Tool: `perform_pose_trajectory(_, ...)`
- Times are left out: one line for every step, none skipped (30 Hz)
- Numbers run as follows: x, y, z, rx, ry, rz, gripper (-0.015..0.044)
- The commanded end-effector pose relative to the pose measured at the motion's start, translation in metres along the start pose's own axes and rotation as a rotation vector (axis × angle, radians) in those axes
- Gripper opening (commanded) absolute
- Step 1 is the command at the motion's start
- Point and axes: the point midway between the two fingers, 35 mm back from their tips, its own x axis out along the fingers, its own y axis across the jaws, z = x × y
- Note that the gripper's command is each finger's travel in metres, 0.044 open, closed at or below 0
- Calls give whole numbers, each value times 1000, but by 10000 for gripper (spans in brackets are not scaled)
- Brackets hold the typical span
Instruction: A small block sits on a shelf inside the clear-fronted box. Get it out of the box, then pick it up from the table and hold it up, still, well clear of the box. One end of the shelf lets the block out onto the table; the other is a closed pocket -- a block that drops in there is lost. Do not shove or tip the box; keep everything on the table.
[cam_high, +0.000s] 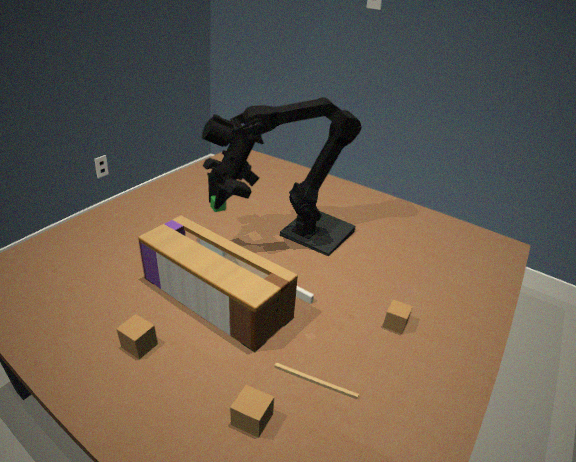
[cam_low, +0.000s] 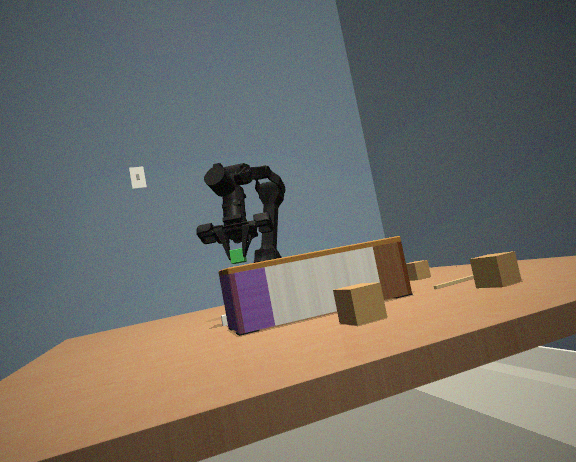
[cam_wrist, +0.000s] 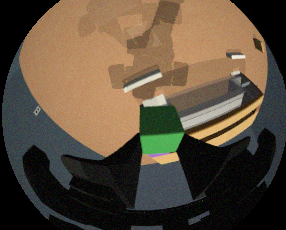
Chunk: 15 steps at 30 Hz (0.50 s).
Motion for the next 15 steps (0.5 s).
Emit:
perform_pose_trajectory(-21,-4,4,74,31,33,0)
perform_pose_trajectory(-23,-5,4,83,34,37,0)
perform_pose_trajectory(-24,-5,4,86,35,38,0)
perform_pose_trajectory(-24,-5,4,86,35,38,0)
perform_pose_trajectory(-24,-5,4,86,35,38,0)
perform_pose_trajectory(-24,-5,4,86,35,38,0)
perform_pose_trajectory(-24,-5,4,86,35,38,0)
perform_pose_trajectory(-24,-5,4,86,35,38,0)
perform_pose_trajectory(-24,-5,4,86,35,38,0)
perform_pose_trajectory(-24,-5,4,86,35,38,0)
perform_pose_trajectory(-24,-5,4,86,35,38,0)
perform_pose_trajectory(-24,-5,4,86,35,38,0)
perform_pose_trajectory(-24,-5,4,86,35,38,0)
perform_pose_trajectory(-24,-5,4,86,35,38,0)
perform_pose_trajectory(-24,-5,4,86,35,38,0)
